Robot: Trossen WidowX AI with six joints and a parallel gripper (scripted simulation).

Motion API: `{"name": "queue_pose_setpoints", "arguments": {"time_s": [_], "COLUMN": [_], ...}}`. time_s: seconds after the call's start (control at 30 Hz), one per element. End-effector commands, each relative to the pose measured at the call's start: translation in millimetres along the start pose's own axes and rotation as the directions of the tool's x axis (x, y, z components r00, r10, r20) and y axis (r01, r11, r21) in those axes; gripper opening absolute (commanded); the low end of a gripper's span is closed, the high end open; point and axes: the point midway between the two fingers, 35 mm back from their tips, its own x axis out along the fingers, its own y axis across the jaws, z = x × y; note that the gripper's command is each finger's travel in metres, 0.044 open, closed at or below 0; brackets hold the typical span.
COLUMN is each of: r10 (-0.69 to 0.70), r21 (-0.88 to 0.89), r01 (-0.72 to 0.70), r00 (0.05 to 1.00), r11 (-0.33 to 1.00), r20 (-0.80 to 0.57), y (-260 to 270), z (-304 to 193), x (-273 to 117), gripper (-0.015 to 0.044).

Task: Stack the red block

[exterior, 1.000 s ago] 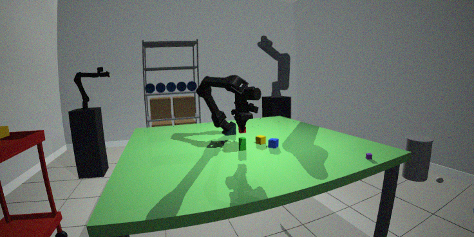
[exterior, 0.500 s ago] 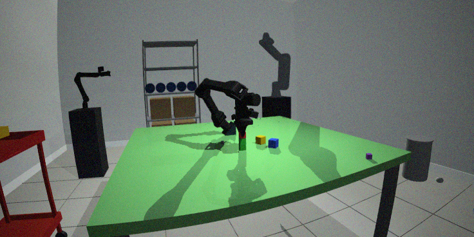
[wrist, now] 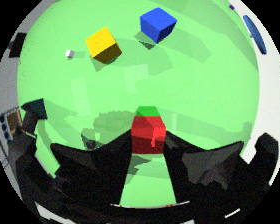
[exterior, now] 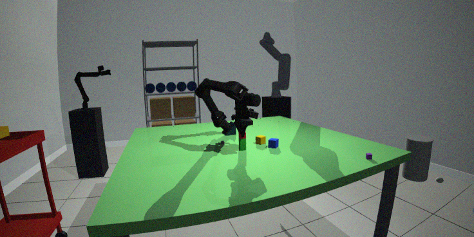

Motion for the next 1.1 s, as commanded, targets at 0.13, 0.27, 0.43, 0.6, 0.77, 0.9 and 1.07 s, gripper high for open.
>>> {"name": "queue_pose_setpoints", "arguments": {"time_s": [0.13,0.27,0.43,0.6,0.77,0.9,1.07], "r10": [-0.003,-0.003,-0.001,-0.001,-0.001,-0.001,-0.001], "r21": [-0.002,-0.002,-0.001,-0.001,-0.001,-0.001,-0.001], "r01": [0.003,0.003,0.001,0.001,0.001,0.001,0.001], "r00": [1.0,1.0,1.0,1.0,1.0,1.0,1.0], "r11": [1.0,1.0,1.0,1.0,1.0,1.0,1.0], "r20": [-0.004,-0.004,0.0,0.0,0.0,0.0,0.0], "y": [-0.4,-0.4,-0.1,-0.1,-0.1,-0.1,-0.1], "z": [-0.7,-0.7,0.1,0.1,0.1,0.1,0.1], "x": [0.9,0.9,0.1,0.1,0.1,0.1,0.1], "gripper": [0.0,0.0,0.0053,0.0184,0.0315,0.042,0.044]}}
